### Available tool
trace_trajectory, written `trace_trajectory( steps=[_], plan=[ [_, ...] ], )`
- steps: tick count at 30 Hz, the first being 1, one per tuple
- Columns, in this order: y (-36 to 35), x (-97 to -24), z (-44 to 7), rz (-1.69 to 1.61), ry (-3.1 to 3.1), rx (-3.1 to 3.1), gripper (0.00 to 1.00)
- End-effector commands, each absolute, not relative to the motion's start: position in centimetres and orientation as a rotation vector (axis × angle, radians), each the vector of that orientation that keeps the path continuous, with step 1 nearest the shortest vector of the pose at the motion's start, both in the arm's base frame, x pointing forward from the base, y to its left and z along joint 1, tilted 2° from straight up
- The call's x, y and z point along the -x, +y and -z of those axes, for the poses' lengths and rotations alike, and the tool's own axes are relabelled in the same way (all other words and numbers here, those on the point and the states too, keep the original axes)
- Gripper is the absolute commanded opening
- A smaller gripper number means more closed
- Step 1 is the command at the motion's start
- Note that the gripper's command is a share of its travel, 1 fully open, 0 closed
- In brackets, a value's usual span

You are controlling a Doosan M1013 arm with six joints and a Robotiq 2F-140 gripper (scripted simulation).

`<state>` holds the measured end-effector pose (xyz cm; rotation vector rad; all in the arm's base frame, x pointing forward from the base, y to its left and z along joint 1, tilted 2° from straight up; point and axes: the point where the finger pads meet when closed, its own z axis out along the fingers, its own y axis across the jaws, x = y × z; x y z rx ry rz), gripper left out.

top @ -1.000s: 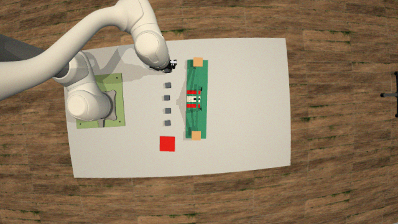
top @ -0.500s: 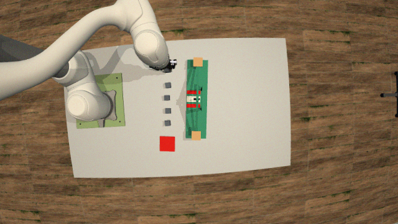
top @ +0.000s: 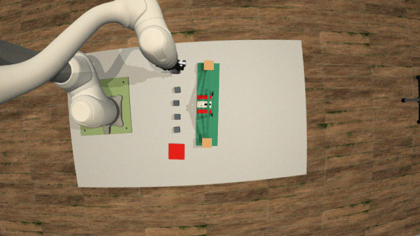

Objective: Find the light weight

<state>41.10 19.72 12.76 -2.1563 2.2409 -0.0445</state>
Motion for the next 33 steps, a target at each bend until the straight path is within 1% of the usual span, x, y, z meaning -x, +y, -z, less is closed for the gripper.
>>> trace_trajectory(
  steps=[1,7,15,16,18,20,21,23,24,26,27,29,33],
  plan=[
    [21.2,-40.8,-15.8,0.046,2.249,2.150,0.24],
    [22.8,-40.6,-19.1,0.046,2.249,2.150,0.24],
    [23.1,-40.7,-19.7,0.046,2.249,2.150,0.24],
    [23.2,-41.8,-19.8,0.046,2.249,2.150,0.24],
    [23.3,-47.1,-20.3,0.046,2.249,2.150,0.24],
    [23.3,-47.1,-20.3,0.046,2.249,2.150,0.24],
    [23.2,-50.6,-20.5,0.046,2.249,2.150,0.24],
    [23.2,-50.6,-20.5,0.046,2.249,2.150,0.24],
    [22.9,-53.8,-20.5,0.046,2.248,2.150,0.24],
    [22.9,-53.8,-20.5,0.046,2.248,2.150,0.24],
    [22.6,-56.1,-20.4,0.046,2.248,2.150,0.24],
    [22.4,-57.2,-20.4,0.046,2.248,2.150,0.24],
    [22.3,-57.4,-20.3,0.046,2.248,2.150,0.24]
  ],
)
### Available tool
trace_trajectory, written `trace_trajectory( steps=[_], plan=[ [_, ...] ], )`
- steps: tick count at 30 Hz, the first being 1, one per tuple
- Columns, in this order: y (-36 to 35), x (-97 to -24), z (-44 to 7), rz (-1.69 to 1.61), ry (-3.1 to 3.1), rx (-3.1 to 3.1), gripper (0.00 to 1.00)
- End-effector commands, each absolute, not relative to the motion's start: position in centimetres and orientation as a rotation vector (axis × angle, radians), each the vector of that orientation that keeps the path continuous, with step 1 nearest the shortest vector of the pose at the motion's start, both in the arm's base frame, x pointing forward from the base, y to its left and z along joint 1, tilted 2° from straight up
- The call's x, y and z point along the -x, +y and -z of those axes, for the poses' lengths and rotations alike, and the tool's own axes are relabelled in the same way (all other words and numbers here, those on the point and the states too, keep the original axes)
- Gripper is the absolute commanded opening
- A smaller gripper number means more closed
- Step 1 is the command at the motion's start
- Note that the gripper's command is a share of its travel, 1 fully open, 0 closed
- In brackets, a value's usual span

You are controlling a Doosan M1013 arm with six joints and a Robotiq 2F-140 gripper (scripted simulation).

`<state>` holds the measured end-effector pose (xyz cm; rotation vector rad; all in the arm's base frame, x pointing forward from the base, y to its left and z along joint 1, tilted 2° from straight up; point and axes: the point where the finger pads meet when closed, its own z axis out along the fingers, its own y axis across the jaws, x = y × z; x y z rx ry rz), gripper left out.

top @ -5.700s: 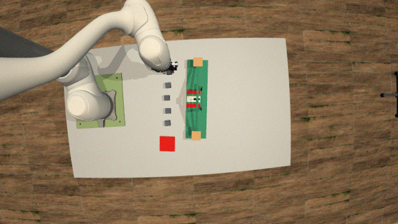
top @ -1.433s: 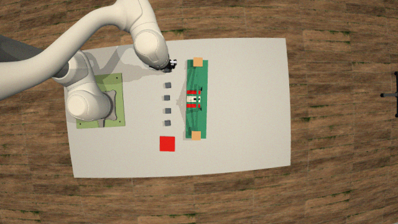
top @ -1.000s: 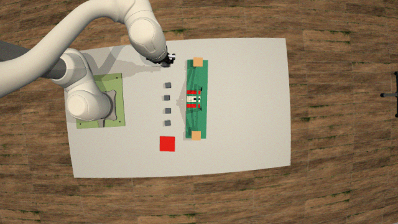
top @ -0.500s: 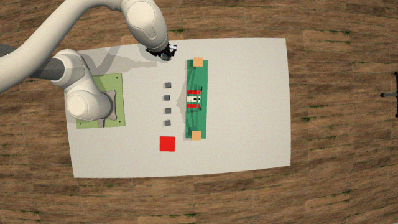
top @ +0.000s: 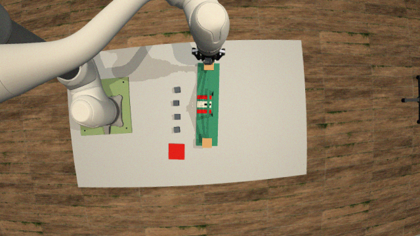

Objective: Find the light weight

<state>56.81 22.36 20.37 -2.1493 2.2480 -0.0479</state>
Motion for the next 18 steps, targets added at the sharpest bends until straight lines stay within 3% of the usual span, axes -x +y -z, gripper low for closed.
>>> trace_trajectory(
  steps=[1,18],
  plan=[
    [22.35,-57.41,-20.34,0.046,2.248,2.150,0.24],
    [22.35,-57.45,-19.45,0.046,2.249,2.150,0.24]
  ],
)
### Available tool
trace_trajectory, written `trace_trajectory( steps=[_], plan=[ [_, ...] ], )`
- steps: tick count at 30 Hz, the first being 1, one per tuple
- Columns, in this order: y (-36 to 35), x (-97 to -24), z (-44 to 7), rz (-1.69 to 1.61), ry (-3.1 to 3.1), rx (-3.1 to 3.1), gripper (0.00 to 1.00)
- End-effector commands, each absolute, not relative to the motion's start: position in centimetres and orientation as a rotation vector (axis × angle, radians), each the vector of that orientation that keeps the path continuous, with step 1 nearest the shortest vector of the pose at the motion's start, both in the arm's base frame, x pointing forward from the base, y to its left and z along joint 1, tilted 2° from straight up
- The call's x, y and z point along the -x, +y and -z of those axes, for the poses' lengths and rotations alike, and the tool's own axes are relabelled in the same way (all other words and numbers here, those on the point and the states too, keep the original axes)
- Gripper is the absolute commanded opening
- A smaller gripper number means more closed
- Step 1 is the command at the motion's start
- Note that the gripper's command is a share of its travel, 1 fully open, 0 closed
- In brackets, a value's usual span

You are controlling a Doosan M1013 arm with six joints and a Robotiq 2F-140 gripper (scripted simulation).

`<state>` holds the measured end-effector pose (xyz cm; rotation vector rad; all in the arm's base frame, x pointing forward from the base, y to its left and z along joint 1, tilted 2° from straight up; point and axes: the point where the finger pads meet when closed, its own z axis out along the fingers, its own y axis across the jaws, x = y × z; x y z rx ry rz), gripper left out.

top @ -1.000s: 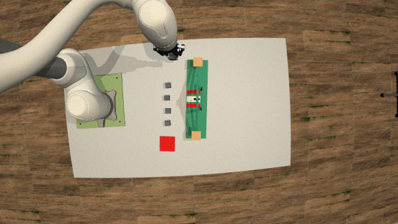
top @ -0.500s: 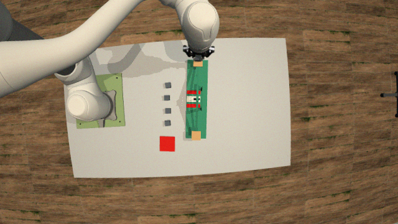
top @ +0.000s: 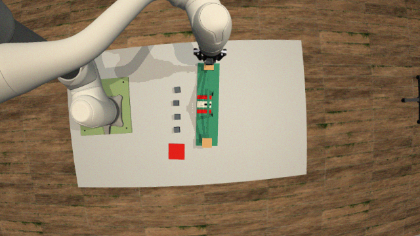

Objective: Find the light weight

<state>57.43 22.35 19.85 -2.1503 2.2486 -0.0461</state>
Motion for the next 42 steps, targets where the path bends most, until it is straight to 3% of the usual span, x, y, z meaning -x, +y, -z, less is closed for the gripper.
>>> trace_trajectory(
  steps=[1,21,42],
  plan=[
    [22.3,-57.5,-19.2,0.046,2.249,2.150,0.24],
    [22.3,-57.7,-14.1,0.046,2.249,2.150,0.24],
    [22.3,-57.8,-13.8,0.046,2.249,2.150,0.24]
  ],
)
